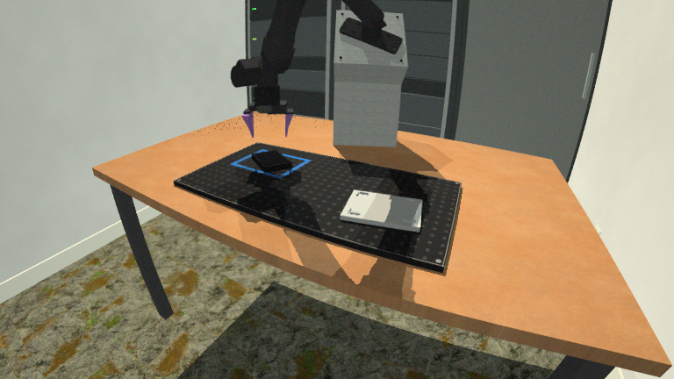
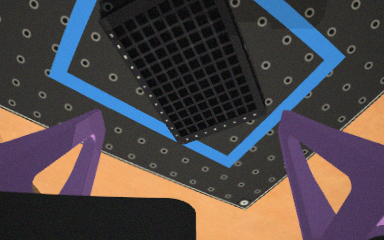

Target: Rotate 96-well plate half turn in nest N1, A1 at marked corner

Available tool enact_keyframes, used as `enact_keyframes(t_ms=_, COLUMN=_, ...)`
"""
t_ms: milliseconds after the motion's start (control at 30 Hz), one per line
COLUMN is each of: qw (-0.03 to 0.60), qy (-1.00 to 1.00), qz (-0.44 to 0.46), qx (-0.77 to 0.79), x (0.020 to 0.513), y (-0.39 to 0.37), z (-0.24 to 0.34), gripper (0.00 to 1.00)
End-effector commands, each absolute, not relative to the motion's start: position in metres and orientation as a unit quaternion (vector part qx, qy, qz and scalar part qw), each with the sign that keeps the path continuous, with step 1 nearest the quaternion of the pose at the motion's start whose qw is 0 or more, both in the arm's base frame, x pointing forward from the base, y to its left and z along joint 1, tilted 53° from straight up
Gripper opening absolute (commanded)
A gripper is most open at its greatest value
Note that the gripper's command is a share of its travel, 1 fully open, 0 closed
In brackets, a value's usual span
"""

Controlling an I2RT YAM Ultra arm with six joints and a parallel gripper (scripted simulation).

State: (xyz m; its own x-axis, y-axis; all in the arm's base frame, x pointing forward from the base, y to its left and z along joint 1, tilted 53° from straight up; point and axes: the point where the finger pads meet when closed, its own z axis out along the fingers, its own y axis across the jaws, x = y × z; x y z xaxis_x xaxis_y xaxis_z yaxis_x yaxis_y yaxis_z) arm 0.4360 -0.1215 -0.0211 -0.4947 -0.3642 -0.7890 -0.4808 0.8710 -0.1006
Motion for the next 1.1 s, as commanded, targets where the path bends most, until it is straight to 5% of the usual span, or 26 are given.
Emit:
enact_keyframes(t_ms=0, qw=0.429, qy=0.883, qz=0.111, qx=-0.155, x=0.432, y=-0.1303, z=-0.0231, gripper=1.0)
enact_keyframes(t_ms=1067, qw=0.334, qy=0.858, qz=0.291, qx=0.26, x=0.432, y=-0.1307, z=-0.0233, gripper=1.0)
